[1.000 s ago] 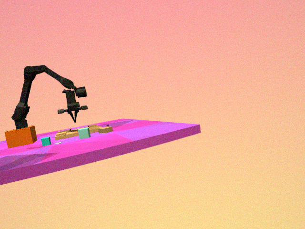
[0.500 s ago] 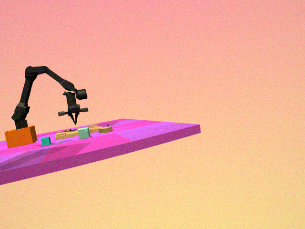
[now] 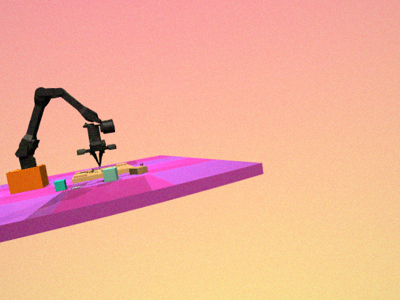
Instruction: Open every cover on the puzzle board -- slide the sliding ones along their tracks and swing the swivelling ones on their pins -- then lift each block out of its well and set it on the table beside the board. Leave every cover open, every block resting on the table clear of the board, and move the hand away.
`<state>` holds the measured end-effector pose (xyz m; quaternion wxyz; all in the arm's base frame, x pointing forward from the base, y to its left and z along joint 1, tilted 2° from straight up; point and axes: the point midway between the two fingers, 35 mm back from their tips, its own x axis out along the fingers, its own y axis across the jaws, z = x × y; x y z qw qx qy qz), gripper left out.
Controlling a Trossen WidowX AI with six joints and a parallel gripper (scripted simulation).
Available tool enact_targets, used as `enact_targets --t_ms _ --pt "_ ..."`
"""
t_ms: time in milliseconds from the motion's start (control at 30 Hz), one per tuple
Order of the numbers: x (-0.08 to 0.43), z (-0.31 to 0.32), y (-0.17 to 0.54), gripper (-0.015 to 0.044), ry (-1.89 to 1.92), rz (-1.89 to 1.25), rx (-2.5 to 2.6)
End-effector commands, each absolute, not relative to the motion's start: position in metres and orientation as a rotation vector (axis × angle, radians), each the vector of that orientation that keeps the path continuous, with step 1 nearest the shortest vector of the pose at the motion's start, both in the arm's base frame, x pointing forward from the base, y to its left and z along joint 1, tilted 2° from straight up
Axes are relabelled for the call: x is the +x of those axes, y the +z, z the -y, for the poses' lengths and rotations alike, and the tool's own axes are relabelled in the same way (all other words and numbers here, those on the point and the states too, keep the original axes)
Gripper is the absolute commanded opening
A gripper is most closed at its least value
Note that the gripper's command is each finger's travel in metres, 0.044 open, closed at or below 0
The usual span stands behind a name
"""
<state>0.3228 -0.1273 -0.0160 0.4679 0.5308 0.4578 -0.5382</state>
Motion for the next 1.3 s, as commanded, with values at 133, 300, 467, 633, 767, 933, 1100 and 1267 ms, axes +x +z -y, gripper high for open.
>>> enact_targets --t_ms 133,300,467,633,767,933,1100,1267 --pt "0.322 0.128 -0.023 0.0 -1.322 -1.12 1.302" --pt "0.322 0.128 -0.028 0.0 -1.323 -1.12 1.302" --pt "0.322 0.128 -0.033 0.0 -1.323 -1.12 1.302" --pt "0.322 0.128 -0.038 0.0 -1.323 -1.12 1.302" --pt "0.323 0.128 -0.039 0.0 -1.323 -1.12 1.302" --pt "0.328 0.131 -0.04 0.0 -1.322 -1.119 1.302" --pt "0.333 0.134 -0.041 0.0 -1.322 -1.119 1.302" --pt "0.339 0.136 -0.041 0.0 -1.322 -1.118 1.302"
